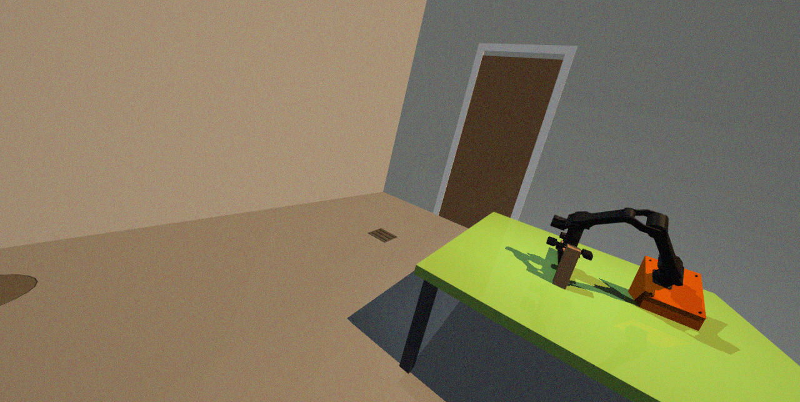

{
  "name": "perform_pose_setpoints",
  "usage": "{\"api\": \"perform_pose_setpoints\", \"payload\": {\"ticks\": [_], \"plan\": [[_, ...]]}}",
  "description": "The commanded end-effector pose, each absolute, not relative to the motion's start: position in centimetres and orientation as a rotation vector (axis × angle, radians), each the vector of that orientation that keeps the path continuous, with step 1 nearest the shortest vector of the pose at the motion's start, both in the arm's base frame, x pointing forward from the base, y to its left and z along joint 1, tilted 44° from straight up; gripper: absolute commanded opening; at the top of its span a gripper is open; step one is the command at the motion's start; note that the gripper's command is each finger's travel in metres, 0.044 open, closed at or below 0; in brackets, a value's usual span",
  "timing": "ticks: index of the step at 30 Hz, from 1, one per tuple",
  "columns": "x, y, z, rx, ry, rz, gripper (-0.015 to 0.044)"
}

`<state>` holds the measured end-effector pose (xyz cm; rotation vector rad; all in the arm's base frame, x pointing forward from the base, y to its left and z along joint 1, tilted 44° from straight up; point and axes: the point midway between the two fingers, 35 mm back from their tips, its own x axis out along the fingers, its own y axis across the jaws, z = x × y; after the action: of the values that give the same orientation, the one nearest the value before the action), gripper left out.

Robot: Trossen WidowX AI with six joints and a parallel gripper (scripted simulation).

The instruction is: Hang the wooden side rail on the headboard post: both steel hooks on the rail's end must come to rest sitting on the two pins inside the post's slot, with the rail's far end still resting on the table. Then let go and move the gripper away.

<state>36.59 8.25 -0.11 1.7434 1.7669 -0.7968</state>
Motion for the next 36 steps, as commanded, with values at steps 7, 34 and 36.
{"api": "perform_pose_setpoints", "payload": {"ticks": [7, 34, 36], "plan": [[36.70, 8.16, 0.15, 1.751, 1.759, -0.795, 0.0000], [36.81, 8.35, 0.39, 1.751, 1.759, -0.795, 0.0000], [36.78, 8.38, 0.40, 1.751, 1.759, -0.795, 0.0000]]}}
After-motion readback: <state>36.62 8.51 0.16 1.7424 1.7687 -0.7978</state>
